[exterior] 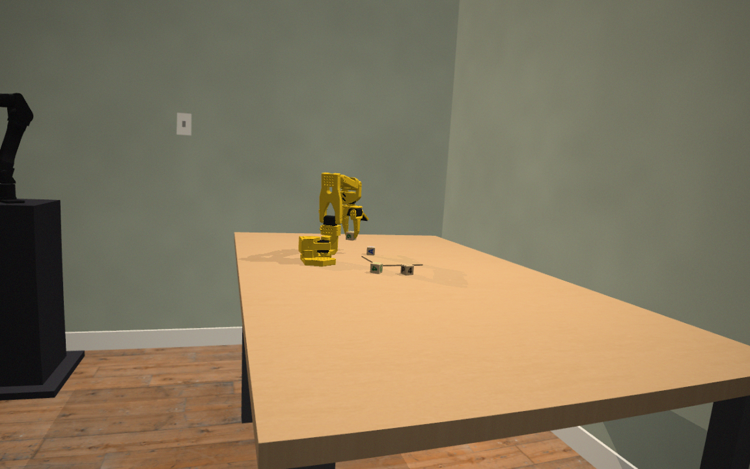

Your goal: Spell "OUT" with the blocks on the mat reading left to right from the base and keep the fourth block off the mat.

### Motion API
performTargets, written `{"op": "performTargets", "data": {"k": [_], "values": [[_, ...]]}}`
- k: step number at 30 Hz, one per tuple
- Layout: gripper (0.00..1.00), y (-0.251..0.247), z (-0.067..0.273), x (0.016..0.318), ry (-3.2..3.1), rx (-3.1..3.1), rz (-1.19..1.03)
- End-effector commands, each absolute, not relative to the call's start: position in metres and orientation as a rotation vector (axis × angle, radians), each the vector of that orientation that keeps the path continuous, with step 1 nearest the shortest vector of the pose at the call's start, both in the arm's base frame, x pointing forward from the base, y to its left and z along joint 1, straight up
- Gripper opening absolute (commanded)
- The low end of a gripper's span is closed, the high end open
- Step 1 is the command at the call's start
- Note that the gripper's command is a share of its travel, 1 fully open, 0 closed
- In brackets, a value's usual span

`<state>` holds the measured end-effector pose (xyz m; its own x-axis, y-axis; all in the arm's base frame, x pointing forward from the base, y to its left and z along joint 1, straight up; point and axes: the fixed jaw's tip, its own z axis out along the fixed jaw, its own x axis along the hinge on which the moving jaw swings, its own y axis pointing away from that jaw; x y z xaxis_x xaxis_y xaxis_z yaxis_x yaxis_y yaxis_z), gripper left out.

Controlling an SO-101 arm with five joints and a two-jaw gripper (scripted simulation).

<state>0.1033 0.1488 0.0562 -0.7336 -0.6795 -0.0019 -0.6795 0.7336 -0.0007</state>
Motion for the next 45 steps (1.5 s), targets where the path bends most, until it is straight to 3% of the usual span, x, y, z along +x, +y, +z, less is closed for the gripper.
{"op": "performTargets", "data": {"k": [1,45], "values": [[0.00,0.1553,0.0668,0.1068,2.864,-1.124,0.061],[0.00,0.1563,0.0584,0.1054,2.868,-1.127,0.058]]}}
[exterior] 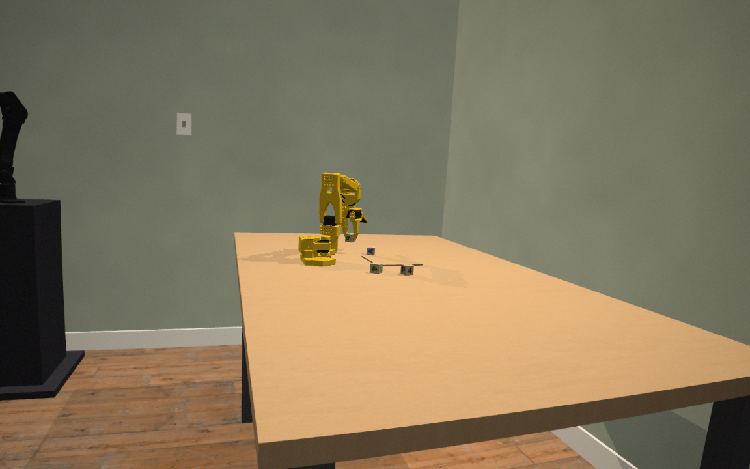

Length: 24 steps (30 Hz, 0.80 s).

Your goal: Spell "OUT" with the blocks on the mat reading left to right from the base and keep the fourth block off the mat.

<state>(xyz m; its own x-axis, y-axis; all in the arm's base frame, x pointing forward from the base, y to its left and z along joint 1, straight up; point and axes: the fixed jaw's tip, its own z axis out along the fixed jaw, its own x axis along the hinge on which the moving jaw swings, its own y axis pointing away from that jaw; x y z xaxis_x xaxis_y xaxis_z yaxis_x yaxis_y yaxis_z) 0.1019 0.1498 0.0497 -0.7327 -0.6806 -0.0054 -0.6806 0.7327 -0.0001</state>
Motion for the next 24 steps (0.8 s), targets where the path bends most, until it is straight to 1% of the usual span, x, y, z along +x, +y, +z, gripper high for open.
{"op": "performTargets", "data": {"k": [1,24], "values": [[0.00,0.1563,0.0582,0.1054,2.868,-1.127,0.058],[0.00,0.1568,0.0484,0.1058,2.868,-1.127,0.058]]}}
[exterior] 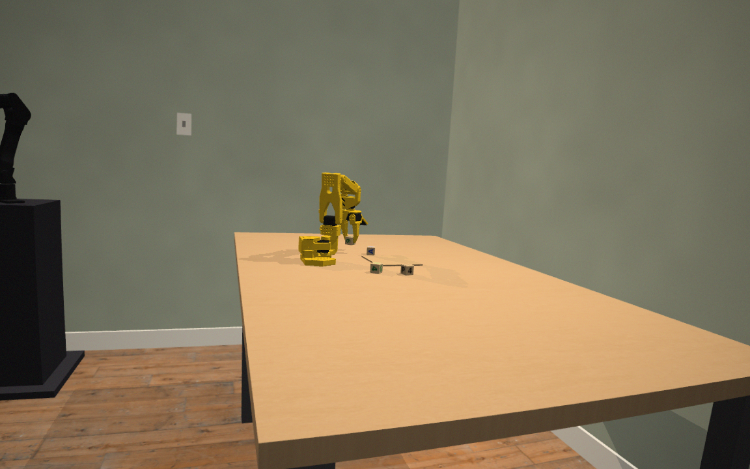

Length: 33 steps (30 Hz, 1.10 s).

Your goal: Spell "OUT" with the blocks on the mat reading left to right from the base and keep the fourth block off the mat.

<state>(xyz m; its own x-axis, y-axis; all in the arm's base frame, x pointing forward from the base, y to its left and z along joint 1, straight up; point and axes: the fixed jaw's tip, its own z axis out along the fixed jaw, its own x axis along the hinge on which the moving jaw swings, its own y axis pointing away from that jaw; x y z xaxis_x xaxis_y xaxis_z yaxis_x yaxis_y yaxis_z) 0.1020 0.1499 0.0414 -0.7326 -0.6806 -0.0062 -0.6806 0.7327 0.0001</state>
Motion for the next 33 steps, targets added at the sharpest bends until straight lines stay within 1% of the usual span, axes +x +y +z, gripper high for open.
{"op": "performTargets", "data": {"k": [1,33], "values": [[0.00,0.157,0.048,0.106,2.868,-1.127,0.058],[0.00,0.157,0.037,0.106,2.868,-1.127,0.058]]}}
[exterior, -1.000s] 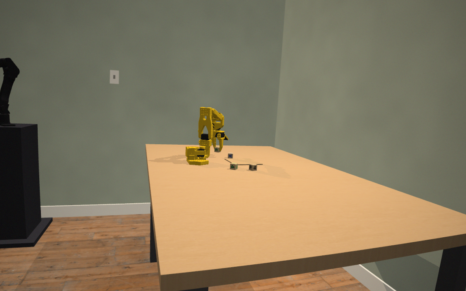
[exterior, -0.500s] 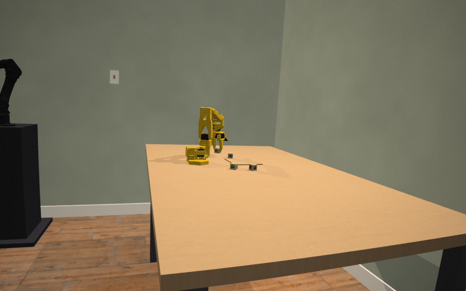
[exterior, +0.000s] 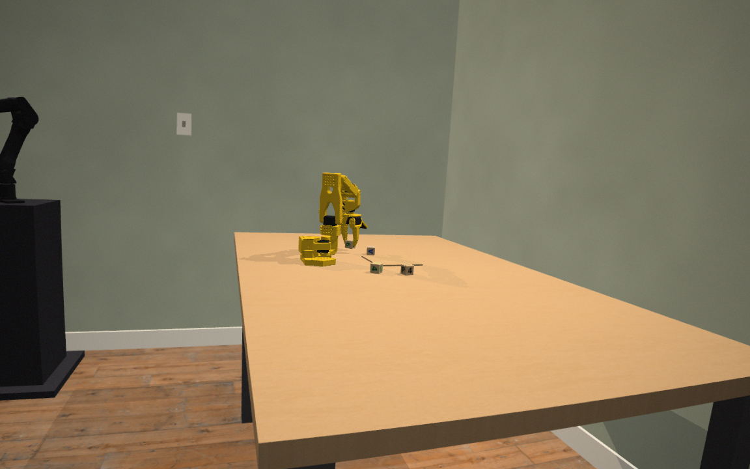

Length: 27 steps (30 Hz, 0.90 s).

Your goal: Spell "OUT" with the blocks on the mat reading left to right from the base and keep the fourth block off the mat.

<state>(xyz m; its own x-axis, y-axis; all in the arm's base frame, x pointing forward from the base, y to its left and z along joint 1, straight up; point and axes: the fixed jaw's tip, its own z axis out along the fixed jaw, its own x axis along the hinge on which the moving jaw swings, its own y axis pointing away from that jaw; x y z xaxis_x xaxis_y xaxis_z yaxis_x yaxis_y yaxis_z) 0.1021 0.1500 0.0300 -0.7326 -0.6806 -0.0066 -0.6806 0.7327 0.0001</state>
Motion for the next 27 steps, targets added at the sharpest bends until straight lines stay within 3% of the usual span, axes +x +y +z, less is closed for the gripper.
{"op": "performTargets", "data": {"k": [1,27], "values": [[0.00,0.1574,0.0364,0.1063,2.868,-1.127,0.058],[0.00,0.1578,0.0284,0.1066,2.868,-1.127,0.058]]}}
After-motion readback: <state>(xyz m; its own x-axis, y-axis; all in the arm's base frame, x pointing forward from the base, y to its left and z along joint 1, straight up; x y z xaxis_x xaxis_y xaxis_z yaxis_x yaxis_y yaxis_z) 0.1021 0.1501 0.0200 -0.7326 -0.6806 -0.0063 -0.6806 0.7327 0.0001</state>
